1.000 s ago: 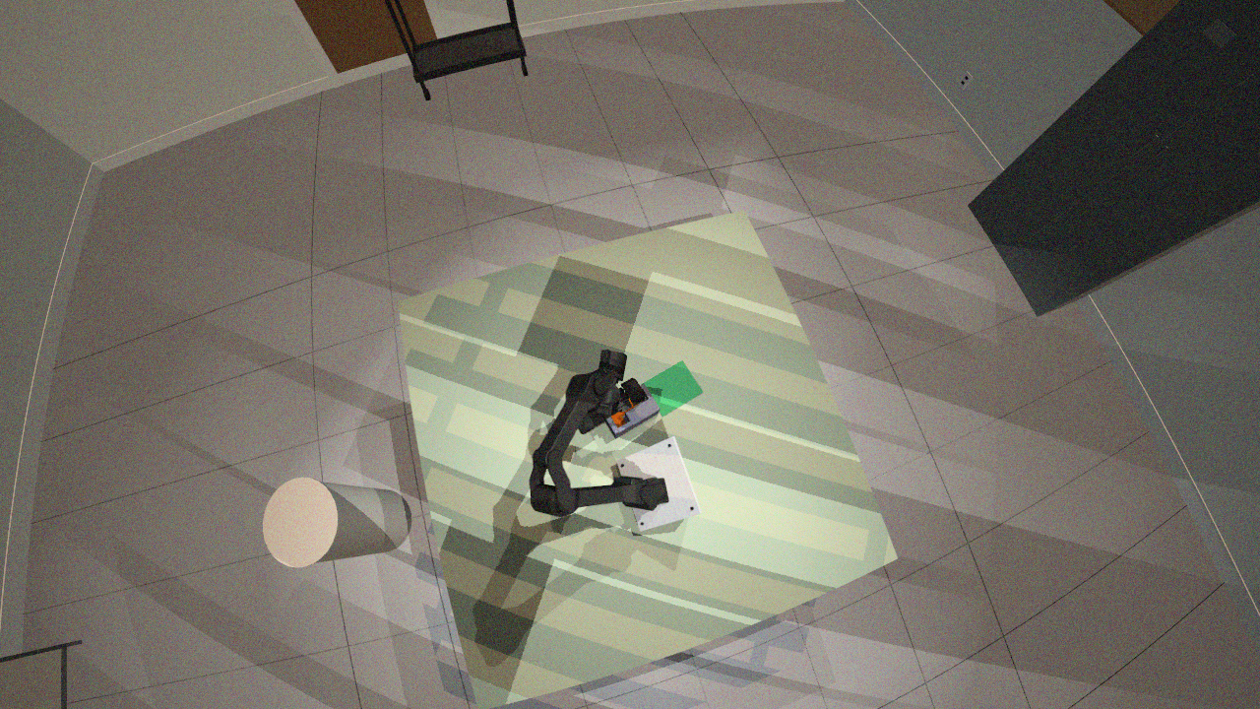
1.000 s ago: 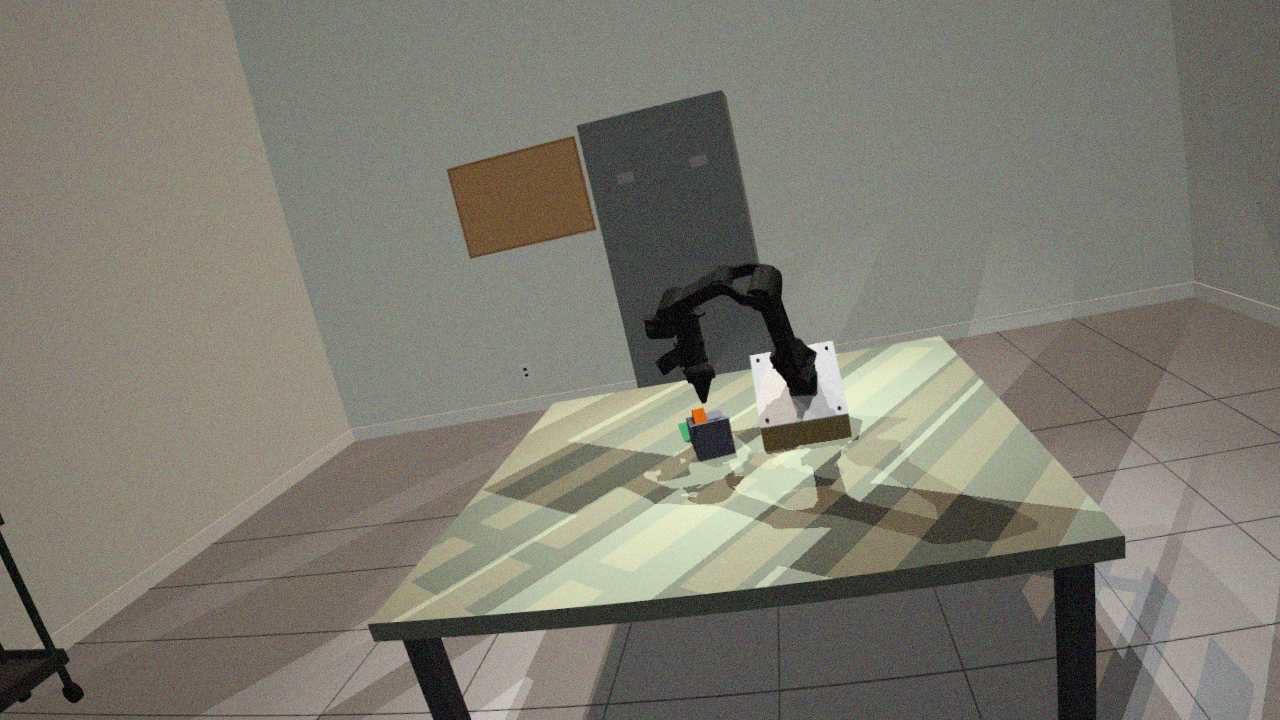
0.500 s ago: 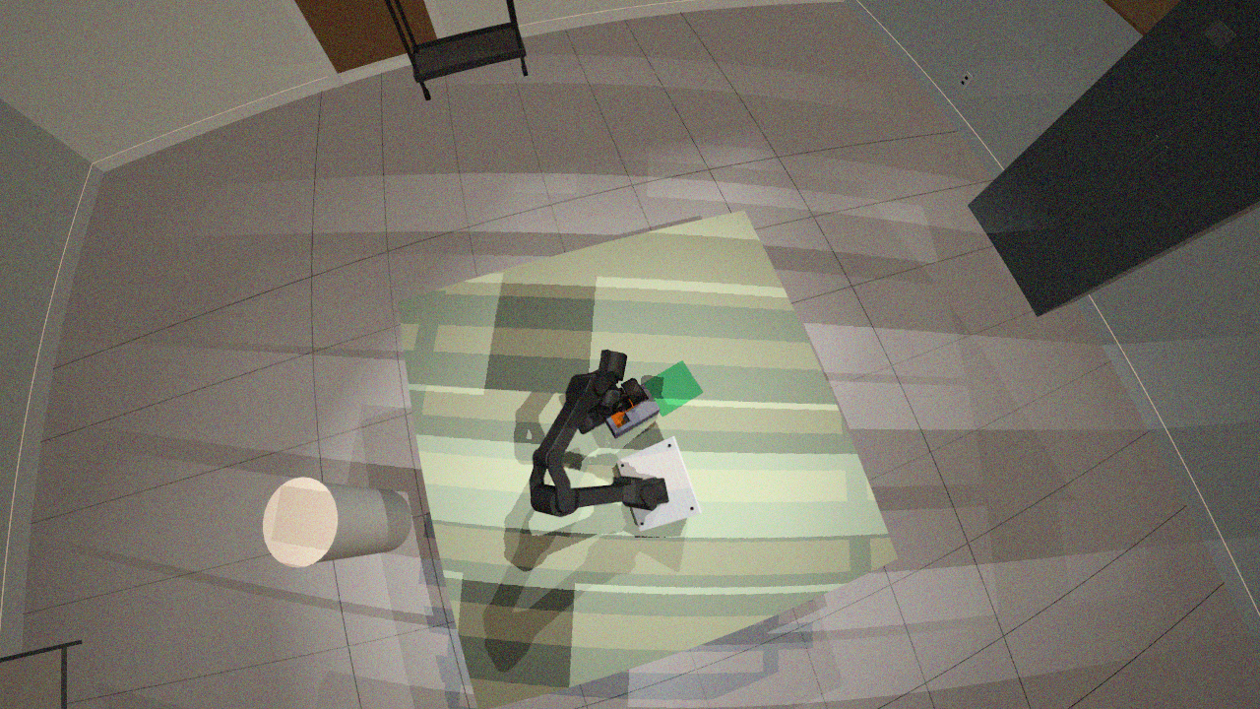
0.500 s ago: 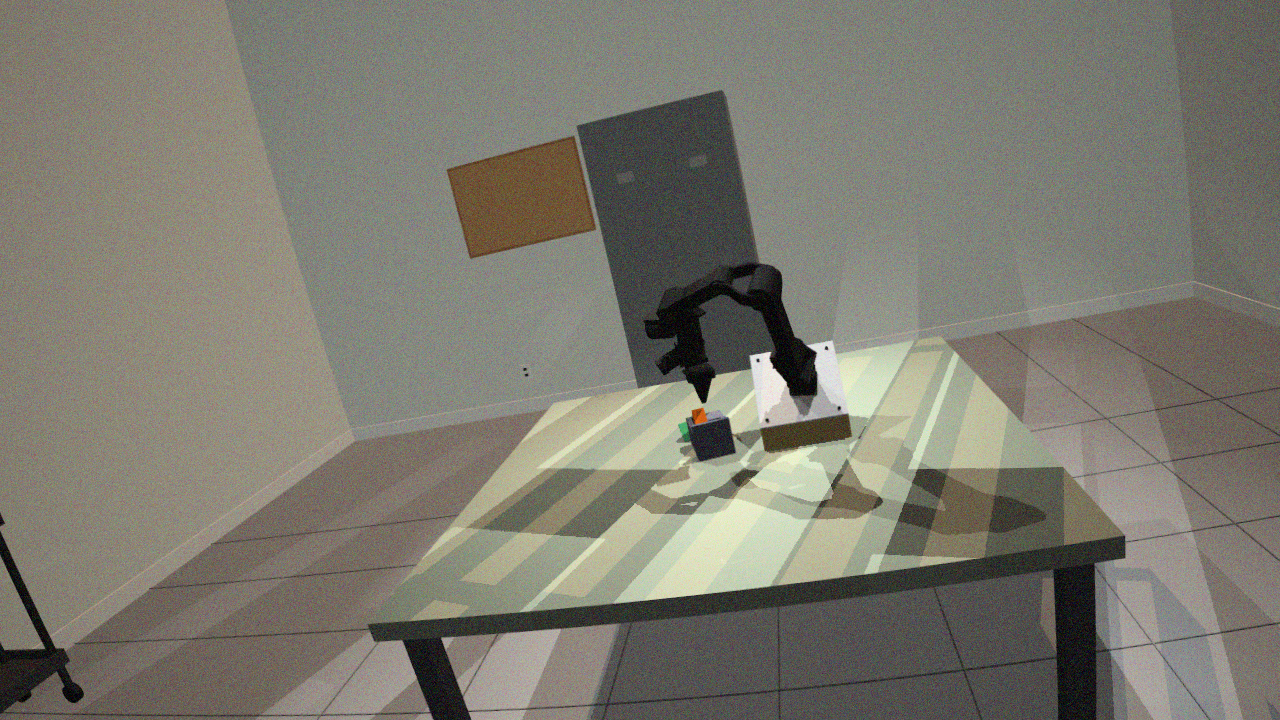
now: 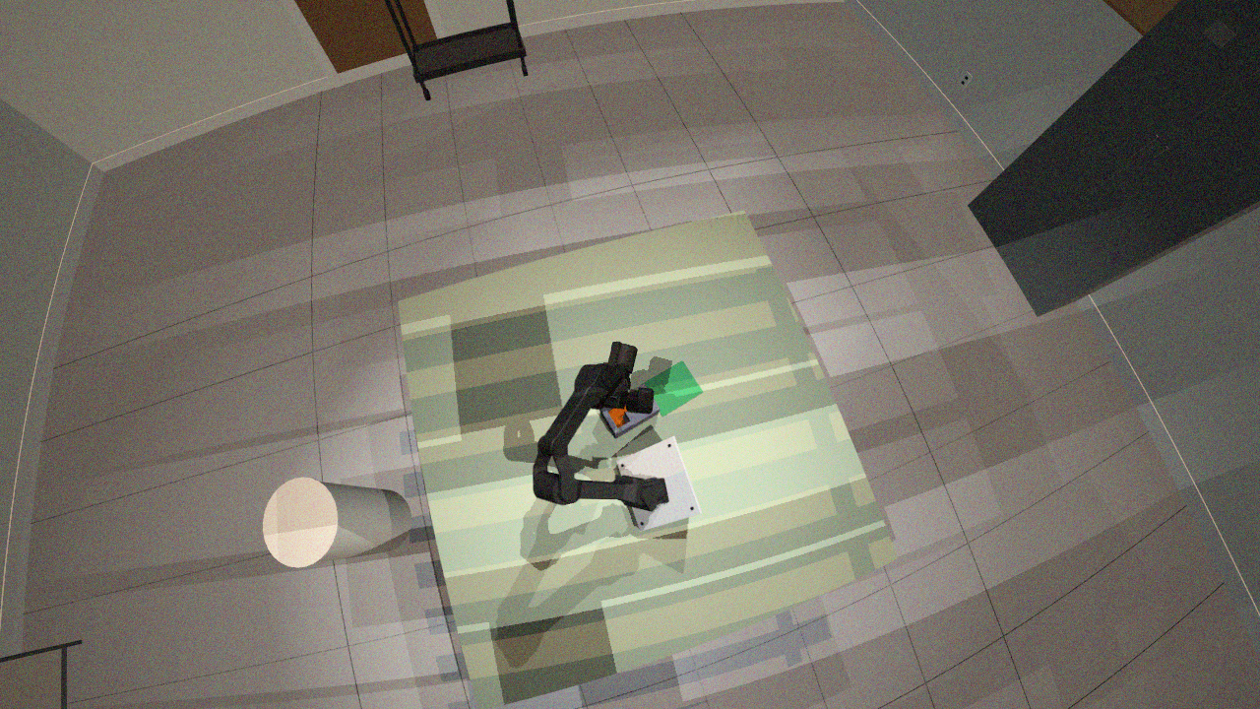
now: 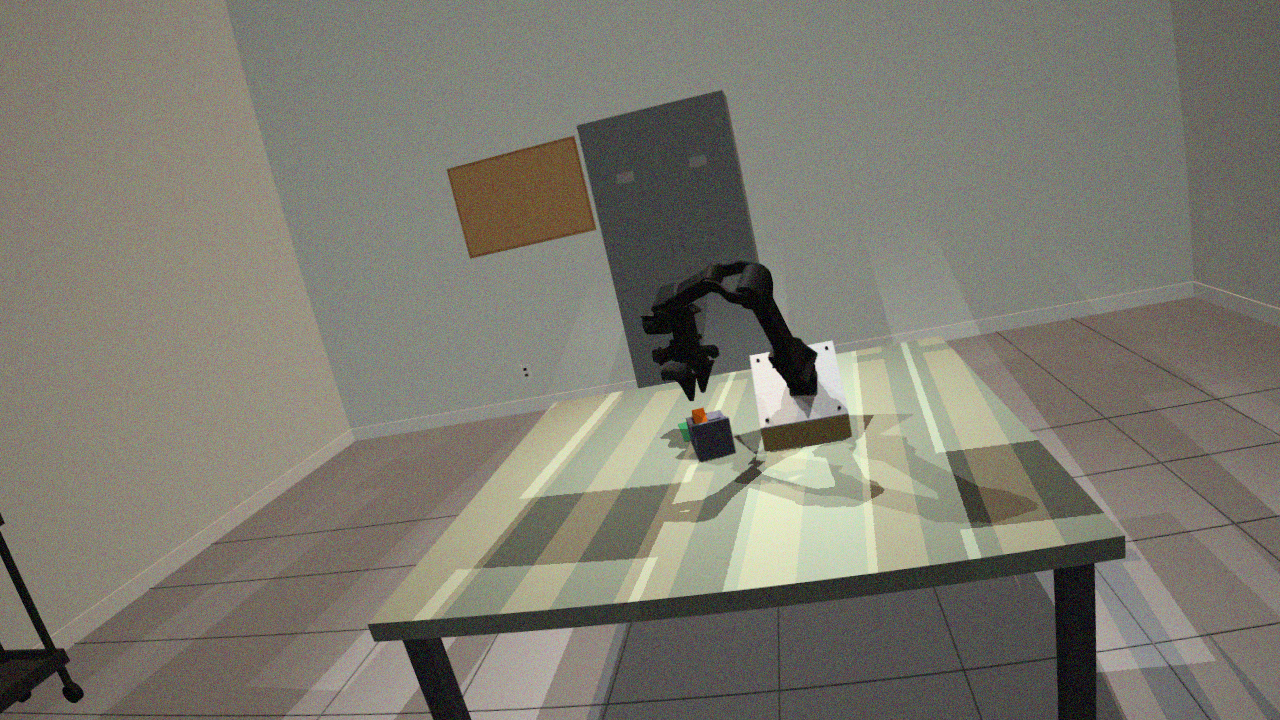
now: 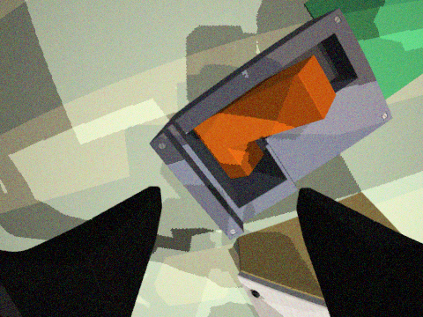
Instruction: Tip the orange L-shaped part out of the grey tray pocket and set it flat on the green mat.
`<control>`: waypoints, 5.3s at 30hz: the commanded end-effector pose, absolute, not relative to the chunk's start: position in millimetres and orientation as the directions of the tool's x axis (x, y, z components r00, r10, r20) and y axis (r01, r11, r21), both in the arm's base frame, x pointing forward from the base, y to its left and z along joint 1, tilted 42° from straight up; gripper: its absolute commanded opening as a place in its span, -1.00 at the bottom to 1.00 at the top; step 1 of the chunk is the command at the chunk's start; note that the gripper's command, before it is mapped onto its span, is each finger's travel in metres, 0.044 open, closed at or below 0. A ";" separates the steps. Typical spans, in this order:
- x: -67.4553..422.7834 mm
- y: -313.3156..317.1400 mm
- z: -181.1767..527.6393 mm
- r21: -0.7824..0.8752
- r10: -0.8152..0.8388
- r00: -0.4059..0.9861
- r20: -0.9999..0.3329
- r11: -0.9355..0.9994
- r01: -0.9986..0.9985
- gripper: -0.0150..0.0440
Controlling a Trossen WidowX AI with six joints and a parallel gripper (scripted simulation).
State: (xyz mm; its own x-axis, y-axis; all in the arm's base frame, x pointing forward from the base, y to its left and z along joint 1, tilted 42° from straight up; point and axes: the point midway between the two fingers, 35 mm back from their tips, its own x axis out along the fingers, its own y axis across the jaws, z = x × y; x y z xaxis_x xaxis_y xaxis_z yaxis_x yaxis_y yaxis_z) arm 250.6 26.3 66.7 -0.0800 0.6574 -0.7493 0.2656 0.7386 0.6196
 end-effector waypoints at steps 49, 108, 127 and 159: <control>263.5 37.5 -12.4 0.163 0.654 -0.096 -0.750 0.324 0.932 0.46; 265.1 24.2 2.9 0.164 0.653 -0.096 -0.751 0.325 0.931 -0.49; 267.9 4.6 25.0 0.162 0.653 -0.097 -0.751 0.325 0.932 -0.49; 278.2 -30.0 27.0 0.162 0.651 -0.096 -0.753 0.325 0.932 -0.49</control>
State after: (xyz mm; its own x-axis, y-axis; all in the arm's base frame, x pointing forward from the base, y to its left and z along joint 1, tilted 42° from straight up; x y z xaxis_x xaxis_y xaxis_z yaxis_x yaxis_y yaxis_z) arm 276.3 -23.3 37.9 -0.0843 0.6512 -0.7542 0.9321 0.3191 0.1713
